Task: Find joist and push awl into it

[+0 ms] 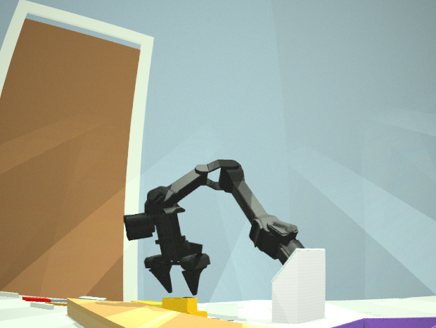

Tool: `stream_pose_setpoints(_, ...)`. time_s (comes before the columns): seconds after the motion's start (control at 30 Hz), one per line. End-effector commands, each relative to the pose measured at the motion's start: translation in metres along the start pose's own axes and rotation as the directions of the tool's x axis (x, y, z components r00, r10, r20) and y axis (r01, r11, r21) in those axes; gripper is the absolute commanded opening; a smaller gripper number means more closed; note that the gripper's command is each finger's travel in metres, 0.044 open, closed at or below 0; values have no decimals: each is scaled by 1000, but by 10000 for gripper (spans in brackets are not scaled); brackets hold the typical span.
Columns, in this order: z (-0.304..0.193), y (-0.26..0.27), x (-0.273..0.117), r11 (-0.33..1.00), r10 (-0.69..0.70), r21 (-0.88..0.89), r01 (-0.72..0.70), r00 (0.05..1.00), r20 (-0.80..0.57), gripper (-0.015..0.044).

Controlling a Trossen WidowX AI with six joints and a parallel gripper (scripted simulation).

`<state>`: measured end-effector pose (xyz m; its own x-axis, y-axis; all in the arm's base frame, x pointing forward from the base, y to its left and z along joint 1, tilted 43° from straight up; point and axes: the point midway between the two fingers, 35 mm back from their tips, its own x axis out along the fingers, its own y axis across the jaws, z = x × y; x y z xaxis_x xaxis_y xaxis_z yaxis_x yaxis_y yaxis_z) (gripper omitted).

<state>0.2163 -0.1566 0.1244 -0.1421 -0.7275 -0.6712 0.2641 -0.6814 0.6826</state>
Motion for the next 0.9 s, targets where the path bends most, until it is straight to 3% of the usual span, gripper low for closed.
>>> stream_pose_setpoints(0.0, -3, -1, 6, 1000, -5, -6, 5, 1000, -3, 440)
stream_pose_setpoints(0.8, -11, -1, 41, 1000, -2, -6, 2, 1000, -1, 440)
stream_pose_setpoints(0.87, -11, -1, 41, 1000, -2, -6, 2, 1000, -1, 387)
